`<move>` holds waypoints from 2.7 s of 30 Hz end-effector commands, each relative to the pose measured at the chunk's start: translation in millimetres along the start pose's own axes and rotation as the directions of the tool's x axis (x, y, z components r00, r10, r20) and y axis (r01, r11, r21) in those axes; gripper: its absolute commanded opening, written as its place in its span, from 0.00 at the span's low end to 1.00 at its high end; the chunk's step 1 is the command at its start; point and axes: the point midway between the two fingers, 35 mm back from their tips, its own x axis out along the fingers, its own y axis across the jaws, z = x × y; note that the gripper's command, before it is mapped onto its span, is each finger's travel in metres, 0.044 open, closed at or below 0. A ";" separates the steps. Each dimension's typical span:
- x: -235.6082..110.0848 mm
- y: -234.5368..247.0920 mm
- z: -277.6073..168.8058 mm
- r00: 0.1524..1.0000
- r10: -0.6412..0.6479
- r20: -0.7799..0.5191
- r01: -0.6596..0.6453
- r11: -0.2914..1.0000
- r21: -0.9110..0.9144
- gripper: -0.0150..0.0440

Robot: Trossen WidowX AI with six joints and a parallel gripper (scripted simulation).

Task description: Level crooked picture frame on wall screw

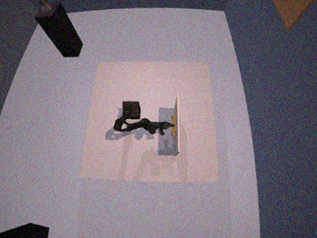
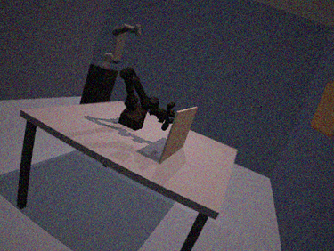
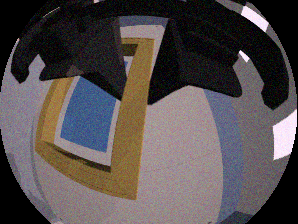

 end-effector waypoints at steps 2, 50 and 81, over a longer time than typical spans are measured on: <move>0.2 5.8 -0.1 1.000 0.011 -0.002 -0.011 1.000 -0.006 0.25; 0.2 6.3 -1.8 1.000 0.011 -0.002 -0.011 1.000 -0.006 0.25; 0.2 7.5 -7.6 1.000 0.011 -0.002 -0.011 1.000 -0.005 0.25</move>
